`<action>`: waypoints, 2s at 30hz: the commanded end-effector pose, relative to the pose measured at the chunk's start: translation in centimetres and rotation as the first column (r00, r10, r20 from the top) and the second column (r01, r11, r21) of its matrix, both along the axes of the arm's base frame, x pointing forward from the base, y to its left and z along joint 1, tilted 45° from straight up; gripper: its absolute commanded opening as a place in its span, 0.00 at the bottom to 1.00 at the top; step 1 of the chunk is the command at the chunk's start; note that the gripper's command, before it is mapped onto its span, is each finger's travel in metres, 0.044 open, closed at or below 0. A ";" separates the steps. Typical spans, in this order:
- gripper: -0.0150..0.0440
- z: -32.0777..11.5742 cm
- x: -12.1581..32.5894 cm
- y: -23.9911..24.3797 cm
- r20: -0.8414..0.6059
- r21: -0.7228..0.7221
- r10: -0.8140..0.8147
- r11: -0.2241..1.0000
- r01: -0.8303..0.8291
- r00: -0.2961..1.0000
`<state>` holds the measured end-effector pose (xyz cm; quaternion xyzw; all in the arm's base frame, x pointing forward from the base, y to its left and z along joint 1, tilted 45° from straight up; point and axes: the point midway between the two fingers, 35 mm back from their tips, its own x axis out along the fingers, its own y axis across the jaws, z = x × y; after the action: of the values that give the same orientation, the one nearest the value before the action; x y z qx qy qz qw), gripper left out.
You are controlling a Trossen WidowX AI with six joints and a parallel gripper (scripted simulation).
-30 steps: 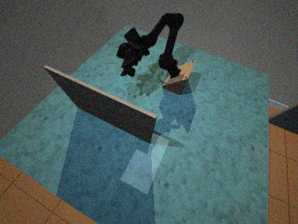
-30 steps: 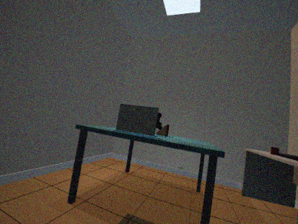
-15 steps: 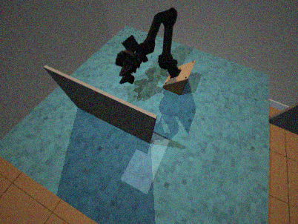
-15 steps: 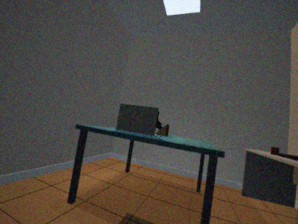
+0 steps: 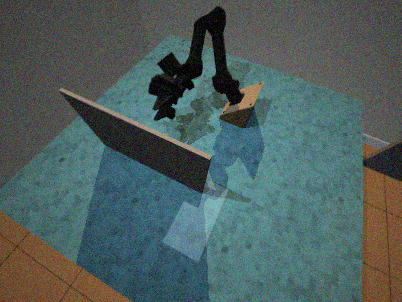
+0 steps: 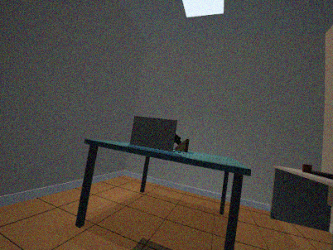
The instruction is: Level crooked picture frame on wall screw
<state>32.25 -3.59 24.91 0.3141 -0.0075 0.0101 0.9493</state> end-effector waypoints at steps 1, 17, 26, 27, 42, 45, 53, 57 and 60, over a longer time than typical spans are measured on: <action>0.69 -0.3 3.4 0.2 -0.001 0.006 0.001 1.000 -0.001 1.000; 0.69 -0.5 4.0 0.3 -0.001 0.006 0.001 1.000 -0.001 1.000; 0.69 -0.4 4.8 0.3 -0.001 0.006 0.001 1.000 -0.001 1.000; 0.69 -0.4 5.0 0.3 0.000 0.006 0.001 1.000 -0.001 1.000; 0.69 -0.3 7.4 0.3 0.001 0.006 0.001 1.000 -0.001 1.000; 0.69 -0.3 7.9 0.3 0.001 0.006 0.001 1.000 -0.001 1.000; 0.69 -0.3 8.0 0.3 0.001 0.006 0.001 1.000 -0.001 1.000; 0.69 -0.3 8.0 0.3 0.001 0.006 0.001 1.000 -0.001 1.000; 0.69 -0.3 8.0 0.3 0.001 0.006 0.001 1.000 -0.001 1.000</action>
<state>40.19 -3.21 24.52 0.3153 -0.0065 0.0117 0.9489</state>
